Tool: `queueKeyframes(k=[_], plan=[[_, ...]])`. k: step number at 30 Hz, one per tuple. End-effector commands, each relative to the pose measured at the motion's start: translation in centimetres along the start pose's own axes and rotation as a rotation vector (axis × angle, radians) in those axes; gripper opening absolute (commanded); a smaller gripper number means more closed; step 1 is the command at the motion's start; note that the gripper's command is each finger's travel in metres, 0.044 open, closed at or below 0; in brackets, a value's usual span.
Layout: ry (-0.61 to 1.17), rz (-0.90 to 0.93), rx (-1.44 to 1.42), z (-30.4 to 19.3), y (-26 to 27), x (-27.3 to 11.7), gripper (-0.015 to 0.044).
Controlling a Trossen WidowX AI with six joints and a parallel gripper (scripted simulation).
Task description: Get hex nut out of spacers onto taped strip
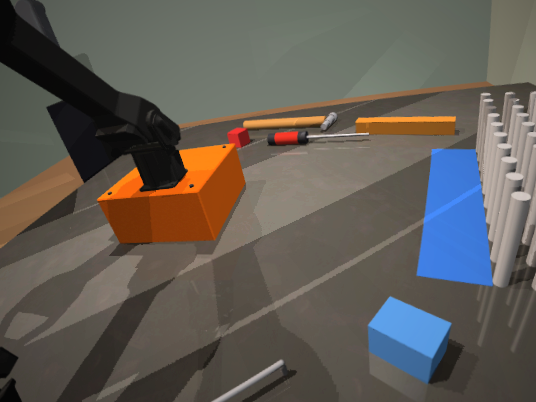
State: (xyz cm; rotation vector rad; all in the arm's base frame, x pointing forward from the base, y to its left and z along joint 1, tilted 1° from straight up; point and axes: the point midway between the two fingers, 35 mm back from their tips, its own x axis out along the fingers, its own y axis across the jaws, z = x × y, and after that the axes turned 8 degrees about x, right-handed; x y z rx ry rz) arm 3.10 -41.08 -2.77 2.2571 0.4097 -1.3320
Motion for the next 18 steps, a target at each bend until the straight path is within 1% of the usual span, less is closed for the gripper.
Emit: queueKeyframes(k=[1, 4, 5, 18], plan=[[0.012, -0.011, 0.012, 0.2, -0.53, 1.04, 0.028], [0.012, -0.011, 0.012, 0.2, -0.53, 1.04, 0.028], [0.012, -0.011, 0.012, 0.2, -0.53, 1.04, 0.0254], [0.012, -0.011, 0.012, 0.2, -0.53, 1.04, 0.0167]])
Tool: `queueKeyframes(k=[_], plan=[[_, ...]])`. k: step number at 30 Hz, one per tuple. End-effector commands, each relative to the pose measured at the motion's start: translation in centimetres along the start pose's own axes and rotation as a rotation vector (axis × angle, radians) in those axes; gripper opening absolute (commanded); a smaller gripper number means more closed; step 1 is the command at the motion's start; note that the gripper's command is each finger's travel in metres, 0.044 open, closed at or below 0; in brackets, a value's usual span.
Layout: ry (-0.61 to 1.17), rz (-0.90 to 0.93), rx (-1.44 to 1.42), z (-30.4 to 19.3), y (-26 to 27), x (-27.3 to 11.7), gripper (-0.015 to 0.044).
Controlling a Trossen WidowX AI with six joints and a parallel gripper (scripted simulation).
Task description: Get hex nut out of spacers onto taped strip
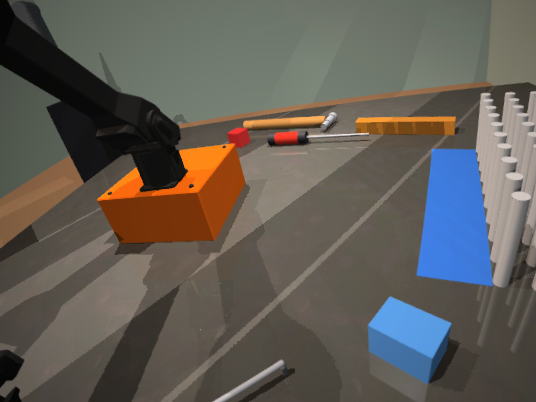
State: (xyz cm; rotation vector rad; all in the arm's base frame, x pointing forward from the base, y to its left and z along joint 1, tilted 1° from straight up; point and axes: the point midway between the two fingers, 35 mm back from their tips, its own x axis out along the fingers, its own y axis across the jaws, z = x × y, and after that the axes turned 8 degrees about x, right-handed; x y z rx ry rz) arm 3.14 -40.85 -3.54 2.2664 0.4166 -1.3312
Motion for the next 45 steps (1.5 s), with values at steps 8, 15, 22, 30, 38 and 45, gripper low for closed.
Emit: queueKeyframes(k=[8, 15, 22, 30, 38, 45], plan=[[0.005, -0.003, 0.006, -0.6, 0.9, -1.9, 0.0016], [0.003, -0.002, 0.003, -2.5, 2.5, -6.6, 0.0], [0.001, 0.0, 0.001, -4.9, 3.5, -11.3, 0.0], [0.0, 0.0, 0.0, -7.1, 3.9, -15.0, 0.0], [-0.006, -0.031, -0.115, -8.6, 4.3, -14.1, 0.0], [-0.013, -0.09, -0.315, -11.8, 4.9, -12.6, 0.0]])
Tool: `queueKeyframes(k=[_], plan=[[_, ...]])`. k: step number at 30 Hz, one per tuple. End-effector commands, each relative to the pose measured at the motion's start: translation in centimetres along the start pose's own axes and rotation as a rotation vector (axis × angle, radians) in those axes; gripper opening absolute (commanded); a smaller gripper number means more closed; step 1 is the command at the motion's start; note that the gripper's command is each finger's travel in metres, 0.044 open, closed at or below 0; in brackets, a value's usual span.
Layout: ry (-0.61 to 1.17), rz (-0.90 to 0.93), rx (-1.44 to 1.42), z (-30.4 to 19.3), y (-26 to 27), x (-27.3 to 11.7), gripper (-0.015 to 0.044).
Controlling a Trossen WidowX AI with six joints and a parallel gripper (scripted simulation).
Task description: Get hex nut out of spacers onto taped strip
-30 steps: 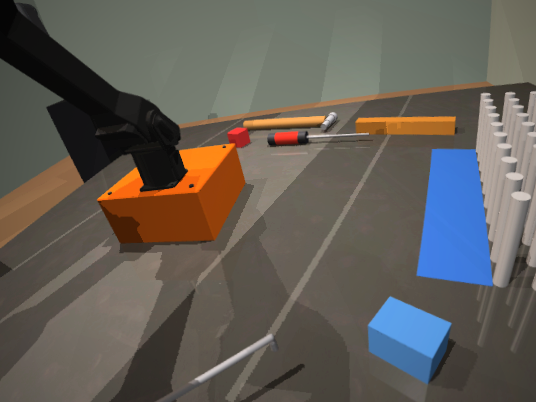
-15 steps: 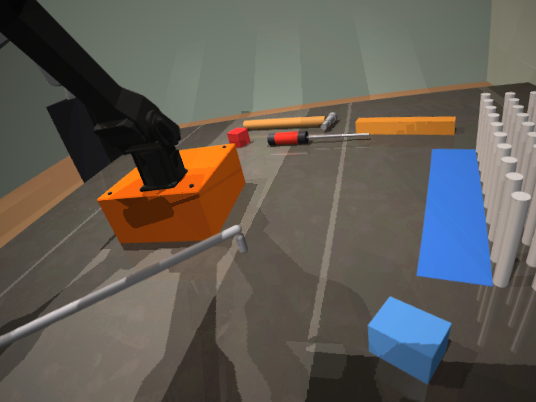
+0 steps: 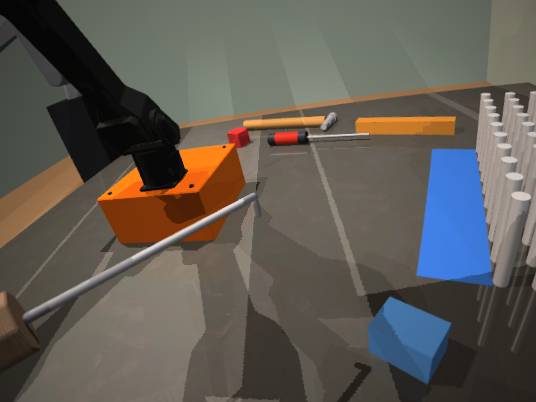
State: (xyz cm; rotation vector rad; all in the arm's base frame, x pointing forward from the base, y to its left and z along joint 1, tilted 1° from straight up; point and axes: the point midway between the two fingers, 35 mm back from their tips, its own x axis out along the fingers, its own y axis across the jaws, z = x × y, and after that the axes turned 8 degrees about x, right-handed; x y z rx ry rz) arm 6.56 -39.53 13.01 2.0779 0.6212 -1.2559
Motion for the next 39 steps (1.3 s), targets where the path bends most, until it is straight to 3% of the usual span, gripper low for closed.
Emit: queueKeyframes(k=[1, 39], plan=[[-0.01, -0.024, -0.106, -2.1, 0.9, 0.4, 0.0], [0.038, -0.277, -1.231, -17.4, 3.0, 6.9, 0.0]])
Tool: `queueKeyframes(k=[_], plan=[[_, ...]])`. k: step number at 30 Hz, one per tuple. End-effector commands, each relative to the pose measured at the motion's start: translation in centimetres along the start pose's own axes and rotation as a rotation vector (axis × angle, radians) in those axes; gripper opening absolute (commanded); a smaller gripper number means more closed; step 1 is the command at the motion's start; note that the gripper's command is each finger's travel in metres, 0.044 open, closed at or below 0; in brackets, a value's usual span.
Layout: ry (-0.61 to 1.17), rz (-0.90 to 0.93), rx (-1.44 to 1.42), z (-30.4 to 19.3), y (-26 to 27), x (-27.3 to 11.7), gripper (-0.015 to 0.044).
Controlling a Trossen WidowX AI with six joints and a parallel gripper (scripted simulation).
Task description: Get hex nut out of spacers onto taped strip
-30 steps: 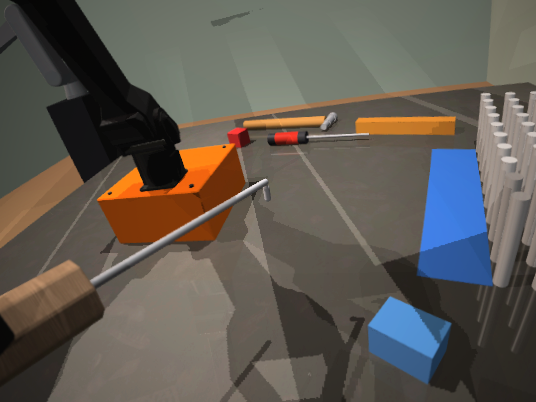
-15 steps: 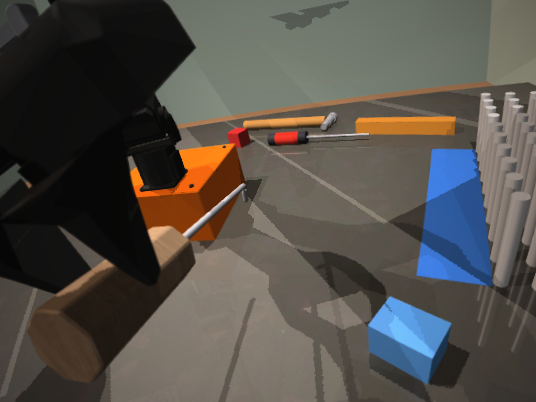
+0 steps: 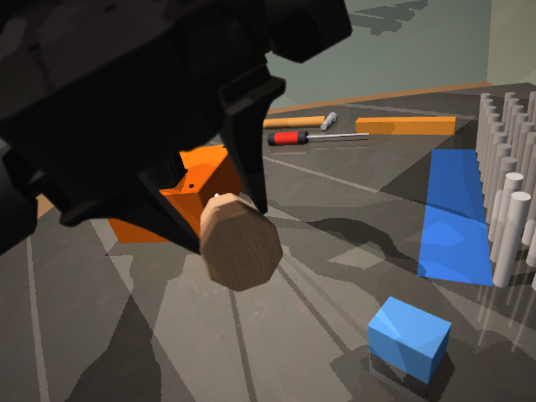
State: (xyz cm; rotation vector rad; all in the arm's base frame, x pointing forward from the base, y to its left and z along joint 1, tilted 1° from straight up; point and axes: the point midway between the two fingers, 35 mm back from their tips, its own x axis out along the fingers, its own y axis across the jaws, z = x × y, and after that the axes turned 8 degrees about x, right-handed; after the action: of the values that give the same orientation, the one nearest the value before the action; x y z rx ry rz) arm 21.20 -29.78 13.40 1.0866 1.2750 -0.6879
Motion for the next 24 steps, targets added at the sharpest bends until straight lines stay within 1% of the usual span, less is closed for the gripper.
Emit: queueKeyframes(k=[1, 24], plan=[[-0.002, -0.023, -0.136, -0.9, 1.7, 0.1, 0.0], [0.053, -0.17, -0.904, -6.1, 9.0, 2.4, 0.0]])
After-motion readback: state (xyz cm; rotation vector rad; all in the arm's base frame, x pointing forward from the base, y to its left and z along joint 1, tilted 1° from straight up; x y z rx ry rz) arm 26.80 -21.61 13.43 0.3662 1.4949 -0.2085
